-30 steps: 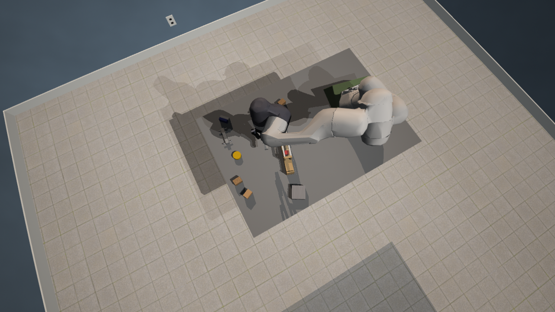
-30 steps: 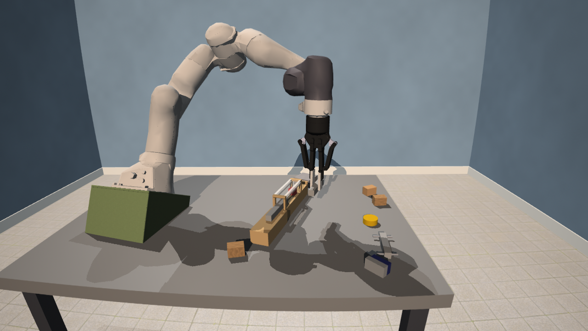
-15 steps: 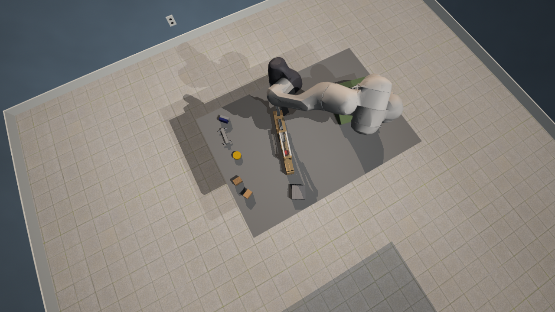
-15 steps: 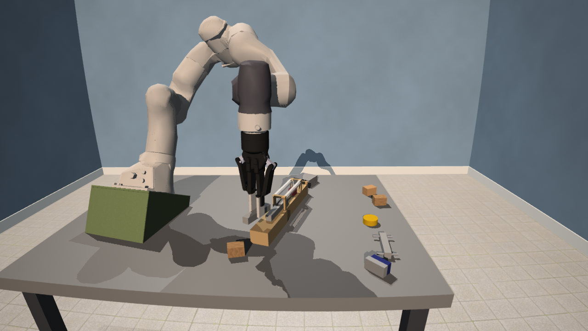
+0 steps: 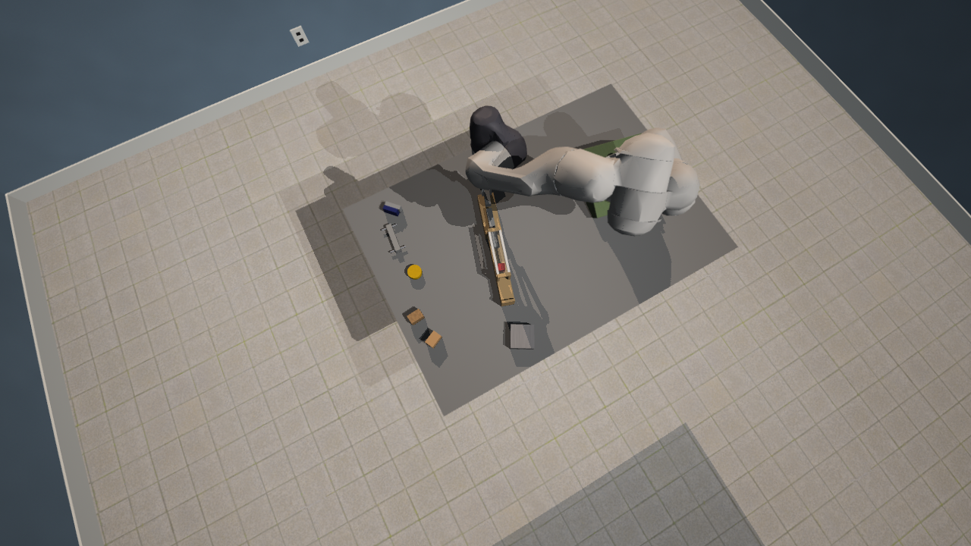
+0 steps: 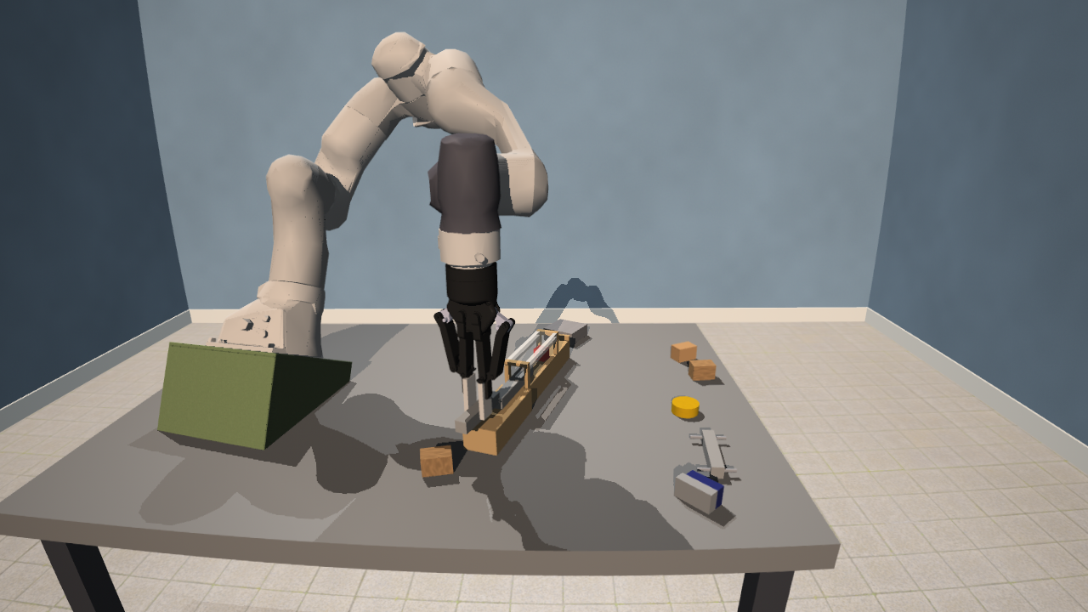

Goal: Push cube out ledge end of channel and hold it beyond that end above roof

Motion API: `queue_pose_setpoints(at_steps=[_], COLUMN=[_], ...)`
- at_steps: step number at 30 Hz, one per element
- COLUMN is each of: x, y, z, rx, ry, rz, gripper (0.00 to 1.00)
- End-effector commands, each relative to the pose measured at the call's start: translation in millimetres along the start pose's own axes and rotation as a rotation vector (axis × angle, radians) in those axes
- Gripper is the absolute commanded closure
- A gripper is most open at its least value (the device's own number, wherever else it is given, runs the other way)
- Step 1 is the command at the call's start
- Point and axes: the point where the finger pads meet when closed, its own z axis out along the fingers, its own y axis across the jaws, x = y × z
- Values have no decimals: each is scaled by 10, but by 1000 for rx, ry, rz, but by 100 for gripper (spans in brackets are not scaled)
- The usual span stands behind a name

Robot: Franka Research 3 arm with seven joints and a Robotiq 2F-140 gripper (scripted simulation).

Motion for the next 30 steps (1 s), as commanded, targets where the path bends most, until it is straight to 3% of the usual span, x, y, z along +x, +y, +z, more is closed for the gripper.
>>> queue_pose_setpoints(at_steps=[1, 7, 30], x=[-20, -20, -20], y=[20, 20, 20], z=[63, 148, 150], rx=[-11, -11, -11], ry=[-2, -2, -2], rz=[-53, -53, -53], gripper=[100, 100, 100])
